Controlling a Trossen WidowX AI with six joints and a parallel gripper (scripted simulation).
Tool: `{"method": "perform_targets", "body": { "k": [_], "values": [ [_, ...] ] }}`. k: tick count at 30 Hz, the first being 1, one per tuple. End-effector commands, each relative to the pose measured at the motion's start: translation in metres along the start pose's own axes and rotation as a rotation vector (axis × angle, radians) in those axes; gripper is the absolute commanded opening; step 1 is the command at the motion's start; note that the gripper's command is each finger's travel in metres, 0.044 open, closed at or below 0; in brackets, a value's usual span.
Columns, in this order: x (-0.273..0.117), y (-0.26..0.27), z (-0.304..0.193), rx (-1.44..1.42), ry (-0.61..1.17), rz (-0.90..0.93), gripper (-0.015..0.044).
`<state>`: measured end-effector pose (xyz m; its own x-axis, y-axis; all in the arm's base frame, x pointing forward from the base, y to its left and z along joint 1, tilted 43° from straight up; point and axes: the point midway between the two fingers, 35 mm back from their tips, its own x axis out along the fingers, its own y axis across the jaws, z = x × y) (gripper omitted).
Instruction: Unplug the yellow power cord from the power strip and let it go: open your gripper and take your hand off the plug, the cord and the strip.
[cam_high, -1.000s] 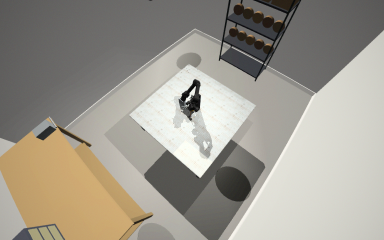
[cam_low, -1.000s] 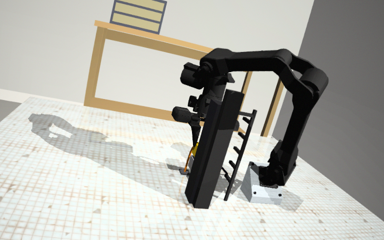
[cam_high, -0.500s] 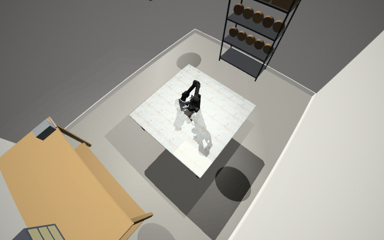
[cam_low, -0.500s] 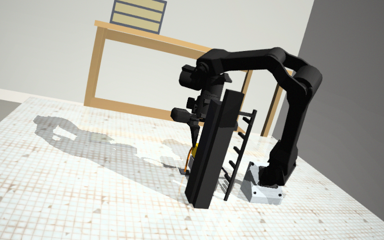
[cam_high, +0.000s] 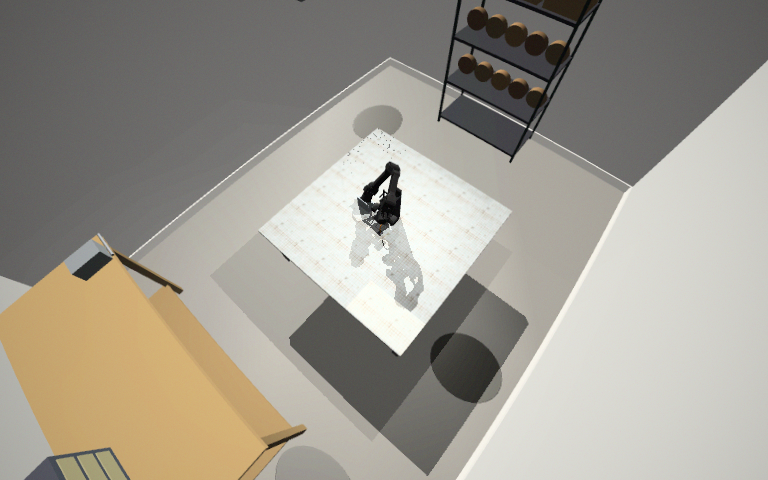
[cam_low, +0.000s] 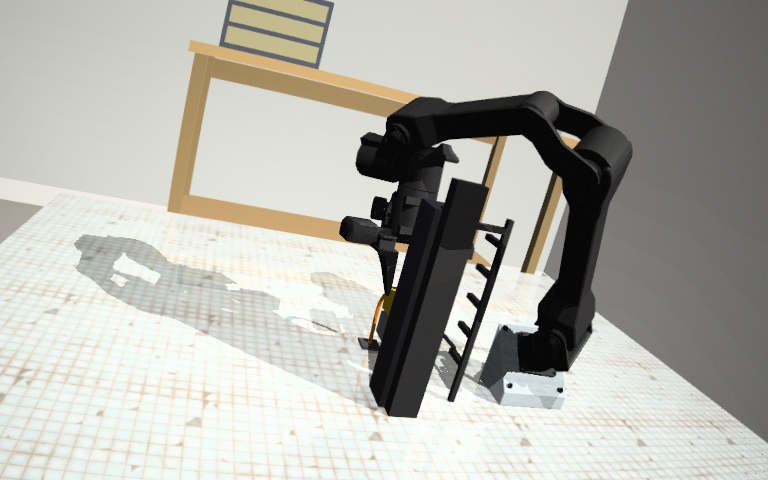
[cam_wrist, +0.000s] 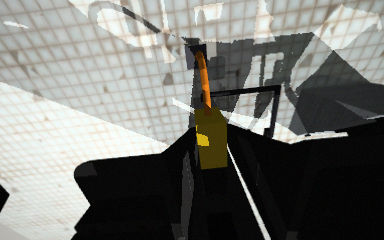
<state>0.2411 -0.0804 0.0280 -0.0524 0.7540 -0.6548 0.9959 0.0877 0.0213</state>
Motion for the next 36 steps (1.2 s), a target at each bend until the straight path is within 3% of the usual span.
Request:
{"method": "perform_targets", "body": {
  "k": [1, 5, 22, 27, 36],
  "values": [
    [-0.018, -0.002, 0.048, -0.007, -0.122, 0.024, 0.0000],
    [-0.020, -0.003, 0.054, -0.007, -0.122, 0.025, 0.0000],
    [-0.015, 0.002, 0.050, -0.007, -0.121, 0.026, 0.0440],
    [-0.029, 0.001, 0.094, -0.008, -0.124, 0.026, 0.0440],
    [-0.030, 0.001, 0.096, -0.008, -0.124, 0.026, 0.0440]
  ]
}}
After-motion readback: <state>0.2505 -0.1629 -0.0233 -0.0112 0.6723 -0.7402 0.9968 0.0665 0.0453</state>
